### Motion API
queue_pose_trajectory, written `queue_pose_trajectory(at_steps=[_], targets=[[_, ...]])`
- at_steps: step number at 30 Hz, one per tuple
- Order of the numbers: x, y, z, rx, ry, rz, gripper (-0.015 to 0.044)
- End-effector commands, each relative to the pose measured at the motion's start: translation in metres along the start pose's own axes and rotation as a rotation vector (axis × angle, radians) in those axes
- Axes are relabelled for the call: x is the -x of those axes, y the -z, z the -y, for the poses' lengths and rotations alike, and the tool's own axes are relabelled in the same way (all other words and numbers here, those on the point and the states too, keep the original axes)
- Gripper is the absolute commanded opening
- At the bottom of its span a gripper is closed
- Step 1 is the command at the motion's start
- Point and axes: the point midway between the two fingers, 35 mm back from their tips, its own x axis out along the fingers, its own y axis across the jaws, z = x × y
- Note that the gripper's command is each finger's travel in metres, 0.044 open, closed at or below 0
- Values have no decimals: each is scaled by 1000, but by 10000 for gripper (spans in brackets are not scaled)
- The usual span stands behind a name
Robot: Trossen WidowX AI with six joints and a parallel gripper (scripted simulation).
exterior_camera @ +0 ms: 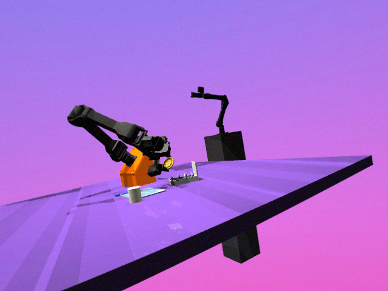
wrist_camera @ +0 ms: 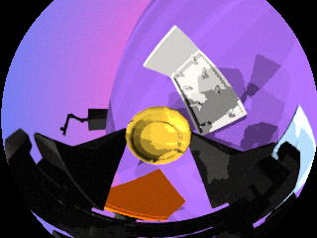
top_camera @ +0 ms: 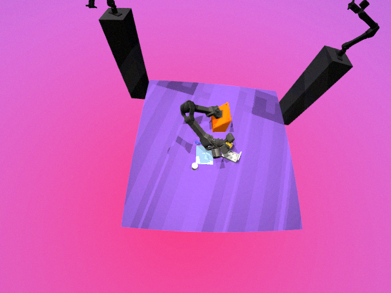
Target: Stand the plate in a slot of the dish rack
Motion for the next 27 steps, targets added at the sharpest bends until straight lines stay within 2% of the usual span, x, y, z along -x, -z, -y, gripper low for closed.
queue_pose_trajectory(at_steps=[1,14,27], targets=[[-3,0,3,74,-48,52,0],[-7,-1,16,334,-134,262,0],[-5,-1,30,600,-112,508,0]])
